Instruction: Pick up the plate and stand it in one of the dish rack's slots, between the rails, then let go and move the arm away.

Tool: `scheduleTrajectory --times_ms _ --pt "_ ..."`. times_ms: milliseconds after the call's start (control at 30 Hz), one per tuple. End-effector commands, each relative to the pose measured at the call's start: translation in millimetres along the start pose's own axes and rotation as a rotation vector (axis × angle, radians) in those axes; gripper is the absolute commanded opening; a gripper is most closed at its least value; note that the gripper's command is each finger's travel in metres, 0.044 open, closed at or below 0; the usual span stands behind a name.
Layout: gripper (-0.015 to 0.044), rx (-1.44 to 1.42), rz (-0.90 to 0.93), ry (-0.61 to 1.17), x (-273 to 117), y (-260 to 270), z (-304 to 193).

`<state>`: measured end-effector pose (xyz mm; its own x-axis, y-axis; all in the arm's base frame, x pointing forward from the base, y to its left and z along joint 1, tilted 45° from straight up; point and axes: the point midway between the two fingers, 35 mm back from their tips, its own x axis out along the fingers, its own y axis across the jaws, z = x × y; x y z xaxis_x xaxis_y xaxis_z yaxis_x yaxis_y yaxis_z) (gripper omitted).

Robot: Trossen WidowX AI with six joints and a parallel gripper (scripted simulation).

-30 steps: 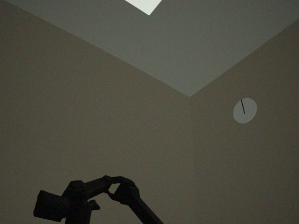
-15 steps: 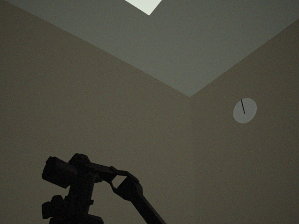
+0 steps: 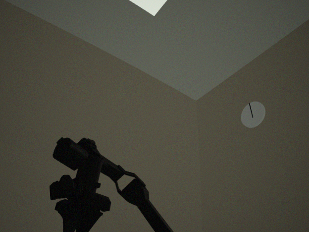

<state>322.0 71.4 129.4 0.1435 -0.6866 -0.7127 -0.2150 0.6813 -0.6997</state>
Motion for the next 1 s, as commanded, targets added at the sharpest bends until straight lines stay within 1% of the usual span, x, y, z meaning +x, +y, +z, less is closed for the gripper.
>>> scheduleTrajectory --times_ms 0,200,733,967 --pt "0.0000 -0.003 -0.004 0.004 -16.1 1.1 1.2" --pt "0.0000 0.017 -0.006 0.006 -24.9 4.2 -0.4" --pt "0.0000 0.539 -0.010 0.047 -25.4 85.0 -47.7" --pt "0.0000 0.562 -0.012 0.048 -25.2 87.8 -50.2"
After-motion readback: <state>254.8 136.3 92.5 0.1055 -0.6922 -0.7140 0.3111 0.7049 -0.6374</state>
